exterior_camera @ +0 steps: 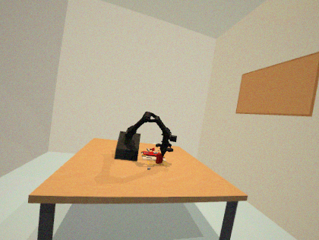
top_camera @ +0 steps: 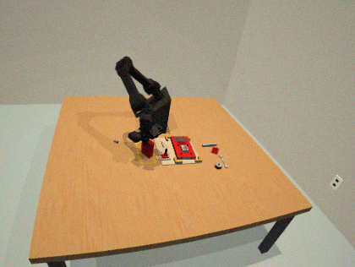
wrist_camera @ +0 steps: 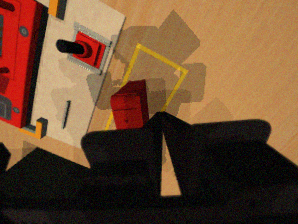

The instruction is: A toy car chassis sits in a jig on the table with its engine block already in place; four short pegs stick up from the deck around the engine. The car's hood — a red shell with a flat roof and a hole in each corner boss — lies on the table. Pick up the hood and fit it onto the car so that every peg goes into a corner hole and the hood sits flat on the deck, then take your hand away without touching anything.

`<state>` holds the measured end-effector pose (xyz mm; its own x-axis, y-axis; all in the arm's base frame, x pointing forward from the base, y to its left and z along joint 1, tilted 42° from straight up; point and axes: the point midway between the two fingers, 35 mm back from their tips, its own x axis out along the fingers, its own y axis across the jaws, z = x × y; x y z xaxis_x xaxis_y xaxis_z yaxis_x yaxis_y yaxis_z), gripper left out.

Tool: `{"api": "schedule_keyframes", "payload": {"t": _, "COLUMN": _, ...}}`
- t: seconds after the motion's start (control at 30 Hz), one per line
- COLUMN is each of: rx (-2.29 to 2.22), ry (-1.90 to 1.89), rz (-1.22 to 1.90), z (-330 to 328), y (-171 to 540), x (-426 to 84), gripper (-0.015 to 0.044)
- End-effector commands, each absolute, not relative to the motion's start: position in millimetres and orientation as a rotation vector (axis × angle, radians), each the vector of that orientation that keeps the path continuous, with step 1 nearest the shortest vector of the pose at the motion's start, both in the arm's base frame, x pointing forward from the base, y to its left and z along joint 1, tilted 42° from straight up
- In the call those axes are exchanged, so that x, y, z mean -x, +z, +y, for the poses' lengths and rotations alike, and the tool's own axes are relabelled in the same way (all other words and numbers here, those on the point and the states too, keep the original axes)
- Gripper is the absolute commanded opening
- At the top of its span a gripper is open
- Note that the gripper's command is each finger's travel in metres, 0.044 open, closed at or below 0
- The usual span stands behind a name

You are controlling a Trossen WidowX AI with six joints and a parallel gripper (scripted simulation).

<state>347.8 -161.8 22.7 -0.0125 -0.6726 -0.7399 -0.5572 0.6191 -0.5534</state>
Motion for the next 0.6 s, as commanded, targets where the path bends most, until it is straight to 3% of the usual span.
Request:
{"api": "schedule_keyframes", "payload": {"t": 0.0, "rx": 1.022, "ry": -0.126, "rz": 1.676, "z": -159.4, "y": 20.6, "x": -345.7, "gripper": 0.0}}
{"api": "schedule_keyframes", "payload": {"t": 0.57, "rx": 1.021, "ry": -0.125, "rz": 1.677, "z": -151.1, "y": 13.1, "x": -339.1, "gripper": 0.0}}
